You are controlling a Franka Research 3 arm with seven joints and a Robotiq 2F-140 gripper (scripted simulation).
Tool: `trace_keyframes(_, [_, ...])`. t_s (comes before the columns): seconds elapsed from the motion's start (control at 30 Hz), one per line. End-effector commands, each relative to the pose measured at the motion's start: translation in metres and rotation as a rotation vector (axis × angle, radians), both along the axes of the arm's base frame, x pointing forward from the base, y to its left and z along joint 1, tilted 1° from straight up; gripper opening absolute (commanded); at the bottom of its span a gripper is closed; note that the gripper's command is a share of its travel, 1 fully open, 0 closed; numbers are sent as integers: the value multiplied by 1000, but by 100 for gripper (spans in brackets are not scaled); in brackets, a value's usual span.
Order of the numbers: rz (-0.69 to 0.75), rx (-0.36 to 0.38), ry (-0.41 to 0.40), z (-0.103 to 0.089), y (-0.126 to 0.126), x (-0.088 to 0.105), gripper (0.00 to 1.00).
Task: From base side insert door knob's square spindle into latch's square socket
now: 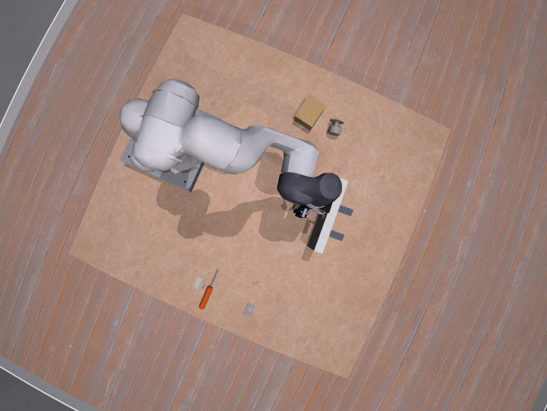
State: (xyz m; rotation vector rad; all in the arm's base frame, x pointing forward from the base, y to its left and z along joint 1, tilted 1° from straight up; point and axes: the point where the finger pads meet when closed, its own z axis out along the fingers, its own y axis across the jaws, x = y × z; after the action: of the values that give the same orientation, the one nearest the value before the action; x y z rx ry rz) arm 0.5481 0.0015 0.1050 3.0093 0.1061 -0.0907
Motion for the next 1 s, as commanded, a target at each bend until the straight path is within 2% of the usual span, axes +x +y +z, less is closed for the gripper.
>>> trace_keyframes(0.0, [1, -1, -1, 1, 1, 1, 42])
trace_keyframes(0.97, [1, -1, -1, 1, 1, 8, 42])
